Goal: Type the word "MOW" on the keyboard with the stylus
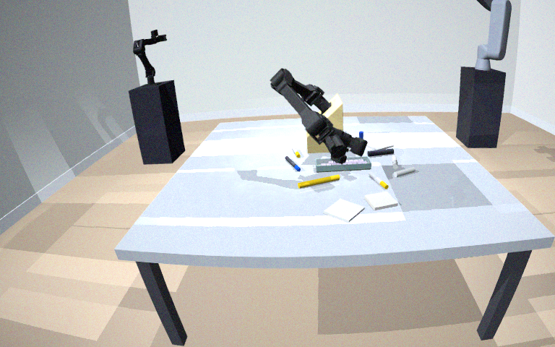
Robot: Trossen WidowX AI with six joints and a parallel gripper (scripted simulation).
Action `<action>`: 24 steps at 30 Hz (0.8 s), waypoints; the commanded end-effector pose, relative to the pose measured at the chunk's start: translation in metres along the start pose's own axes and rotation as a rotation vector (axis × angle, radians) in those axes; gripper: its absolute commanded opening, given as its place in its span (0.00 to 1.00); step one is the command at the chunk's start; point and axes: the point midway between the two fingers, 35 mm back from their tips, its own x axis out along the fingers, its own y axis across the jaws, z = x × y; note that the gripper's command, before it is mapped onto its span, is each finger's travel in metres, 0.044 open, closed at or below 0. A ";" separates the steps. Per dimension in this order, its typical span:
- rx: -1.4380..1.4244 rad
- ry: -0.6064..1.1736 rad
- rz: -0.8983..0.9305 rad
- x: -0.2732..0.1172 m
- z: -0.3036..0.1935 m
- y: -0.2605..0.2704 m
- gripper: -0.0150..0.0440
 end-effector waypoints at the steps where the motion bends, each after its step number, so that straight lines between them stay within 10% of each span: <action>1: -0.004 -0.006 0.001 0.001 0.003 0.000 0.39; 24: -0.005 -0.005 0.002 -0.019 -0.031 0.000 0.39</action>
